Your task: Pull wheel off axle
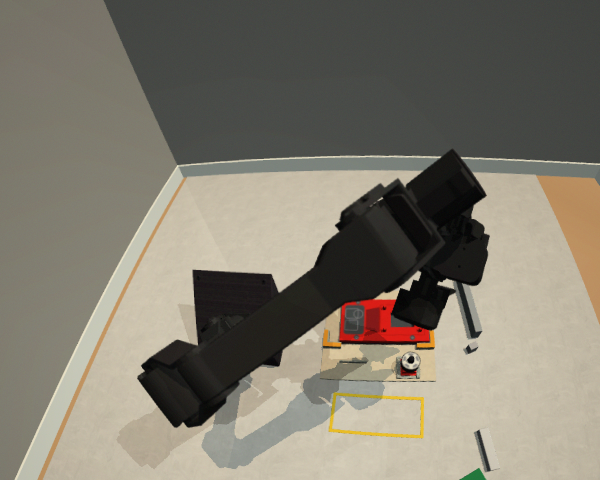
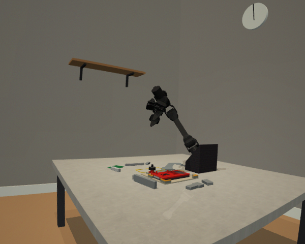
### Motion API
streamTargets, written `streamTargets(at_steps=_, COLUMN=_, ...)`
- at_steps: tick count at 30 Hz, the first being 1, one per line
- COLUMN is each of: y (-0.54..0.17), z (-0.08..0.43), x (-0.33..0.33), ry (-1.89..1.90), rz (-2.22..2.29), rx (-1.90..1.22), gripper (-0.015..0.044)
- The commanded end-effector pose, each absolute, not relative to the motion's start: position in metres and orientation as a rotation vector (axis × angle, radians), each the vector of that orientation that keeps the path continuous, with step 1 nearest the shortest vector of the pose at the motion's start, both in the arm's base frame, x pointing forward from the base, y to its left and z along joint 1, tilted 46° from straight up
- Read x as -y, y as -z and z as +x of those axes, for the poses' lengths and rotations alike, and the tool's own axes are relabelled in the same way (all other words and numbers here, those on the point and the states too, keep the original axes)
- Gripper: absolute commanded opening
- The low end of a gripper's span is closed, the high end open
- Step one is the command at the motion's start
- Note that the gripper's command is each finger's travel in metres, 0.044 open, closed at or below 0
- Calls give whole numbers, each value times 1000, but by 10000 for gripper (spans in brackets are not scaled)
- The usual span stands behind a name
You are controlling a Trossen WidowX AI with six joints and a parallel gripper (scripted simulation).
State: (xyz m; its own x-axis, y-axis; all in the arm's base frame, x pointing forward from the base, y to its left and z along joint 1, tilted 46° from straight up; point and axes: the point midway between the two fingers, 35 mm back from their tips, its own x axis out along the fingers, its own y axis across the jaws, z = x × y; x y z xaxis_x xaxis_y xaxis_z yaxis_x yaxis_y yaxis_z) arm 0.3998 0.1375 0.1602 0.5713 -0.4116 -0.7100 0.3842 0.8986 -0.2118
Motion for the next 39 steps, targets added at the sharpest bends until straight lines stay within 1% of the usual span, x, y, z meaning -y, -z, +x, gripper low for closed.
streamTargets(at_steps=1, y=-133, z=401, x=-104, ry=541, rz=-160, rx=-955, gripper=300)
streamTargets(at_steps=10, y=-73, z=383, x=-23, ry=662, rz=-433, rx=-1302, gripper=300)
streamTargets(at_steps=16, y=-52, z=367, x=11, ry=694, rz=-539, rx=-1480, gripper=300)
streamTargets(at_steps=29, y=-55, z=364, x=22, ry=696, rz=-548, rx=-1495, gripper=300)
streamTargets(at_steps=39, y=-16, z=362, x=60, ry=697, rz=-548, rx=-1494, gripper=300)
